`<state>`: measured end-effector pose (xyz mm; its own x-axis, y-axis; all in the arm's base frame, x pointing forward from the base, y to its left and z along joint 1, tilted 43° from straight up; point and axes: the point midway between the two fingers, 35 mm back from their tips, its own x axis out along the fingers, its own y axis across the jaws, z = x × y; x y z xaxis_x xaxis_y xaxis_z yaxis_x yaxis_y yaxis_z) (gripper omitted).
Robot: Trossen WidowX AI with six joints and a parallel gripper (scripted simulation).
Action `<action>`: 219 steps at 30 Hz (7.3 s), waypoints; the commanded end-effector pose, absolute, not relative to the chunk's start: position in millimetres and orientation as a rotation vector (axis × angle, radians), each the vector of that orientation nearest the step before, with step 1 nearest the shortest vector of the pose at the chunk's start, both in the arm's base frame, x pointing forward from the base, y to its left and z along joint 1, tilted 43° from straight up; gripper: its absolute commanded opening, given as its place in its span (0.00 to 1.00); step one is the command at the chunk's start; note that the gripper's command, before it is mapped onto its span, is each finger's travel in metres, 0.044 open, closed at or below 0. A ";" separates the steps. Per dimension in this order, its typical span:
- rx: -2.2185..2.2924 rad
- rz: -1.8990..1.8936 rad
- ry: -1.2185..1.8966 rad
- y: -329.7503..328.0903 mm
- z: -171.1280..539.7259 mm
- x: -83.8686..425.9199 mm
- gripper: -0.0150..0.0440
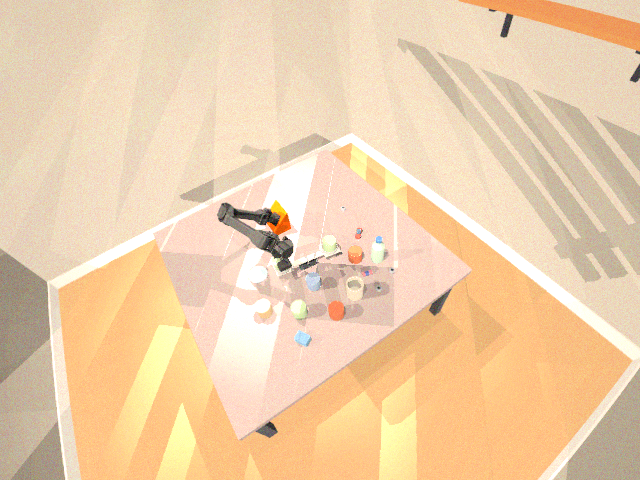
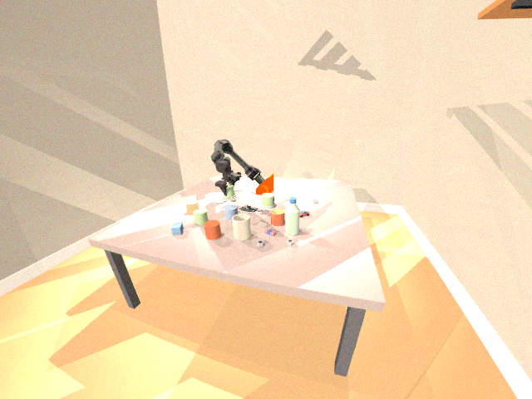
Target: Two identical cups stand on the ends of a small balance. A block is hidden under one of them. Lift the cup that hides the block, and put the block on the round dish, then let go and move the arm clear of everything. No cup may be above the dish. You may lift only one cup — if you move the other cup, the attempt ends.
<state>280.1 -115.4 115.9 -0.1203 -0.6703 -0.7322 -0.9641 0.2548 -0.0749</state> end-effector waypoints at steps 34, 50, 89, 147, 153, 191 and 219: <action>-1.534 0.590 1.835 -82.0 153.0 289.6 0.25; -1.553 0.608 1.829 -67.9 168.5 289.4 0.25; -1.571 0.625 1.834 -58.5 180.7 286.4 0.25; -1.456 0.599 1.815 -168.3 212.8 179.7 0.25; -1.453 0.571 1.826 -182.3 217.1 149.4 0.25; -1.464 0.502 1.887 -231.2 187.6 80.2 0.25; -1.462 0.504 1.884 -197.4 222.6 86.3 1.00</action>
